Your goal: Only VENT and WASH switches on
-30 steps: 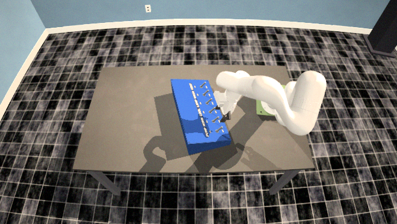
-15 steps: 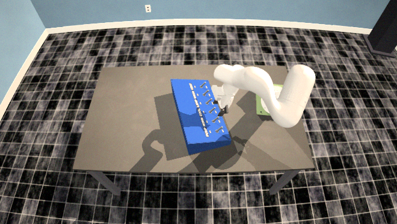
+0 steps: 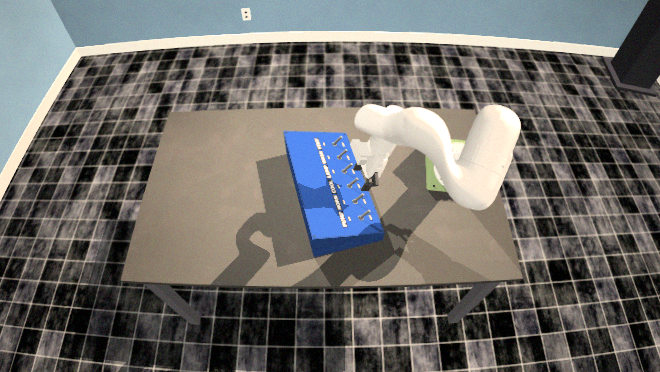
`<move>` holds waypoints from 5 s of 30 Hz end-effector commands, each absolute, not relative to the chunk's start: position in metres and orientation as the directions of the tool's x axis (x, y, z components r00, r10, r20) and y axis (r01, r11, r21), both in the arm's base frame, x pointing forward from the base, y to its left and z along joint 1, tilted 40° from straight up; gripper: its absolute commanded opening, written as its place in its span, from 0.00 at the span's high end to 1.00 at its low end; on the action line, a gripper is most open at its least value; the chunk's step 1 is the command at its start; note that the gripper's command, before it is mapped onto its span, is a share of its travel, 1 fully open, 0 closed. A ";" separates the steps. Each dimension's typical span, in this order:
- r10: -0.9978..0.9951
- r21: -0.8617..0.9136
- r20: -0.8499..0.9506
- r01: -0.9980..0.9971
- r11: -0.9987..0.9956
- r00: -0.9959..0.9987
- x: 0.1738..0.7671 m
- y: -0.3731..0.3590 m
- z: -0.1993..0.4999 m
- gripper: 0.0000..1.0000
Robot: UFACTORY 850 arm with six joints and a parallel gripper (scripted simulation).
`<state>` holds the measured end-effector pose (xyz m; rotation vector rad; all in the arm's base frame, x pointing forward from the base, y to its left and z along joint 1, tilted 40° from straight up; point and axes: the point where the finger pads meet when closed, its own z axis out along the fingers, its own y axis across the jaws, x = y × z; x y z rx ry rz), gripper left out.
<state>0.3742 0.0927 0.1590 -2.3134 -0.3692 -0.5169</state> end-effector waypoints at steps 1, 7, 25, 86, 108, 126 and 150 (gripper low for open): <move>0.112 -0.594 0.466 0.404 -0.696 0.878 0.375 0.092 0.159 0.00; 0.112 -0.594 0.466 0.404 -0.696 0.878 0.375 0.092 0.159 0.00; 0.112 -0.594 0.466 0.404 -0.696 0.878 0.375 0.092 0.159 0.00; 0.112 -0.594 0.466 0.404 -0.696 0.878 0.404 0.042 0.116 0.00; 0.112 -0.594 0.466 0.404 -0.696 0.878 0.404 0.042 0.116 0.00; 0.112 -0.594 0.466 0.404 -0.696 0.878 0.405 0.041 0.116 0.00; 0.112 -0.594 0.466 0.404 -0.696 0.878 0.428 0.001 0.081 0.00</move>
